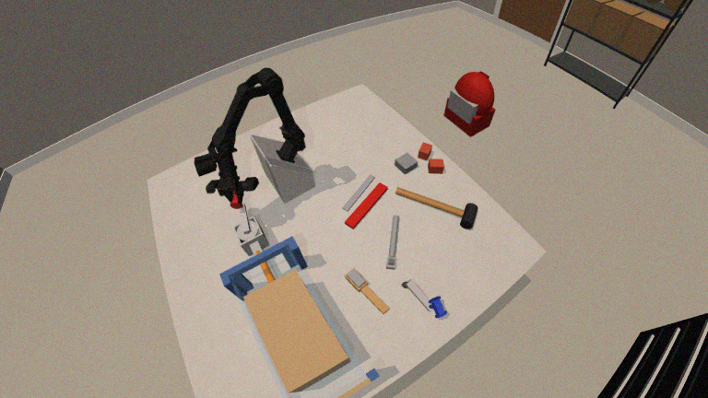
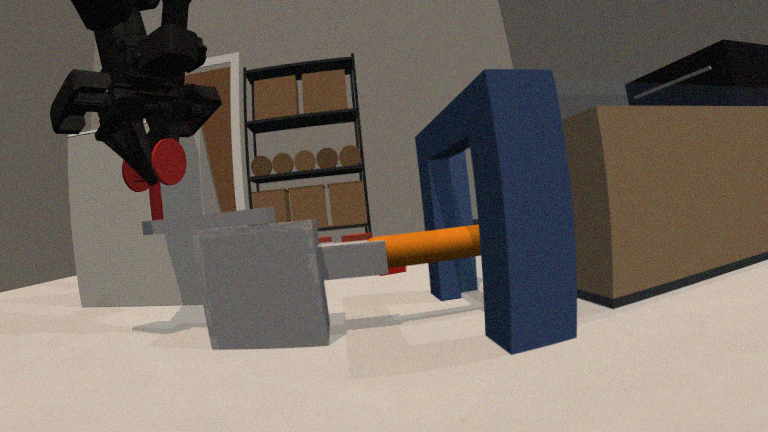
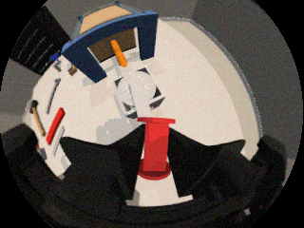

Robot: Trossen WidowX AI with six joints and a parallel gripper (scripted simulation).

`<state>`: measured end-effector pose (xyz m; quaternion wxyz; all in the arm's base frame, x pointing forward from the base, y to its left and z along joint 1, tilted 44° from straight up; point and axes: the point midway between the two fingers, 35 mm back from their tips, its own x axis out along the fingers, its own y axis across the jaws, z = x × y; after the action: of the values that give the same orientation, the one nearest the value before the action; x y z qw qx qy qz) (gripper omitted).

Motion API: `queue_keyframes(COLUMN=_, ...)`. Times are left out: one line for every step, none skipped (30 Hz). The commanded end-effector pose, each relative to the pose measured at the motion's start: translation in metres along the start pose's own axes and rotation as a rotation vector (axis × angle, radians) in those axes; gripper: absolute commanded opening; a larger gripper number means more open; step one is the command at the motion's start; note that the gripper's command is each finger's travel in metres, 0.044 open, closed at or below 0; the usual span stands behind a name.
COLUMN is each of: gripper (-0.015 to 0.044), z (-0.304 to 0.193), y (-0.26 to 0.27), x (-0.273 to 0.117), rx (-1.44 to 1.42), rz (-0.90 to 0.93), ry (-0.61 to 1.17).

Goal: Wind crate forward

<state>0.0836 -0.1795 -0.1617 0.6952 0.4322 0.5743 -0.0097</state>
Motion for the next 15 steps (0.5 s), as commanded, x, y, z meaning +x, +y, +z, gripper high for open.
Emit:
queue_keyframes(gripper=0.0000, z=0.006, y=-0.016, x=0.003, rx=-0.016, rz=-0.034, ry=0.005)
queue_keyframes(gripper=0.0000, z=0.006, y=-0.017, x=0.003, rx=-0.016, rz=-0.034, ry=0.005)
queue_keyframes(gripper=0.0000, z=0.007, y=-0.018, x=0.004, rx=-0.016, rz=-0.034, ry=0.005)
queue_keyframes(gripper=0.0000, z=0.008, y=-0.019, x=0.004, rx=-0.016, rz=-0.035, ry=0.005)
queue_keyframes(gripper=0.0000, z=0.009, y=-0.021, x=0.004, rx=-0.017, rz=-0.035, ry=0.005)
queue_keyframes(gripper=0.0000, z=0.009, y=-0.022, x=0.005, rx=-0.017, rz=-0.035, ry=0.004)
queue_keyframes(gripper=0.0000, z=0.011, y=-0.023, x=0.005, rx=-0.017, rz=-0.035, ry=0.004)
queue_keyframes(gripper=0.0000, z=0.011, y=-0.024, x=0.005, rx=-0.017, rz=-0.035, ry=0.004)
queue_keyframes(gripper=0.0000, z=0.012, y=-0.025, x=0.006, rx=-0.017, rz=-0.035, ry=0.004)
queue_keyframes(gripper=0.0000, z=0.013, y=-0.026, x=0.006, rx=-0.017, rz=-0.035, ry=0.004)
queue_keyframes(gripper=0.0000, z=0.014, y=-0.028, x=0.006, rx=-0.017, rz=-0.035, ry=0.004)
queue_keyframes(gripper=0.0000, z=0.015, y=-0.028, x=0.007, rx=-0.017, rz=-0.035, ry=0.004)
queue_keyframes(gripper=0.0000, z=0.016, y=-0.030, x=0.007, rx=-0.017, rz=-0.035, ry=0.004)
queue_keyframes(gripper=0.0000, z=0.017, y=-0.030, x=0.007, rx=-0.017, rz=-0.035, ry=0.004)
queue_keyframes(gripper=0.0000, z=0.018, y=-0.032, x=0.008, rx=-0.017, rz=-0.035, ry=0.004)
